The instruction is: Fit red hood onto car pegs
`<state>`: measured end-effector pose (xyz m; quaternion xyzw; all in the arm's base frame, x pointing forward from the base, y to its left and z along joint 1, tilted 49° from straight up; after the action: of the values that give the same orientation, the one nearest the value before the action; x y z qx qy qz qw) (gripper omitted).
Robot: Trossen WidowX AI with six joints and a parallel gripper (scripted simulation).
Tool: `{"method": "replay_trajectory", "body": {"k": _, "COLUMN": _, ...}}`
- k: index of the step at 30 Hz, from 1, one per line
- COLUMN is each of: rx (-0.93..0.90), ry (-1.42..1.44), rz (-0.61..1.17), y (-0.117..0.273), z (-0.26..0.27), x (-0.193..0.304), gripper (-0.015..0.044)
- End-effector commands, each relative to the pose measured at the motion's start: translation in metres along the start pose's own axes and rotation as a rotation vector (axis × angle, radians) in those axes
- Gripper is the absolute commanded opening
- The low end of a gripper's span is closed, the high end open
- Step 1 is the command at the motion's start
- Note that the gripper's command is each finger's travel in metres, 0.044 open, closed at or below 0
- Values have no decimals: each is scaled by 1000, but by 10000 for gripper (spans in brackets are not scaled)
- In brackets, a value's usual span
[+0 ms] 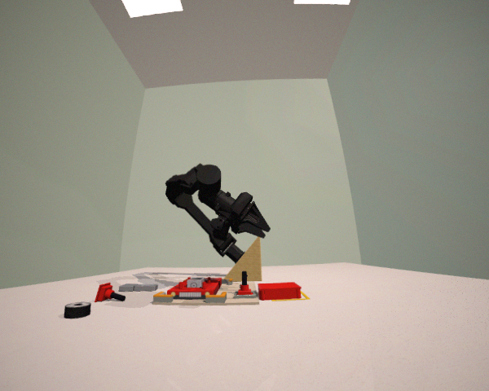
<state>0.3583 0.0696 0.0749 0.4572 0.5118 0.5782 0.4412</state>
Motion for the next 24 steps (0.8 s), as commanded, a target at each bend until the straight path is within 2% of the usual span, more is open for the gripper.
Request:
{"method": "replay_trajectory", "body": {"k": 1, "rx": 74, "ry": 260, "rz": -63, "y": -14, "z": 0, "x": 2, "gripper": 440}}
{"method": "replay_trajectory", "body": {"k": 13, "rx": 465, "ry": 1342, "rz": -168, "y": -50, "z": 4, "x": 7, "gripper": 440}}
{"method": "replay_trajectory", "body": {"k": 19, "rx": 735, "ry": 1873, "rz": -100, "y": -66, "z": 7, "x": 11, "gripper": 440}}
{"method": "replay_trajectory", "body": {"k": 24, "rx": 995, "ry": 2292, "rz": 43, "y": -79, "z": 9, "x": 16, "gripper": 440}}
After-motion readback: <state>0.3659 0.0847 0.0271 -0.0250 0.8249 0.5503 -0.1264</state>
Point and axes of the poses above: the point midway between the two fingers, 35 mm back from their tips, its own y axis back along the fingers, its own z axis across the jaws, x = y × z, the point moved 5 cm from there along y, back along the fingers, and after that the axes turned 8 degrees about y, right-handed, at the moved point
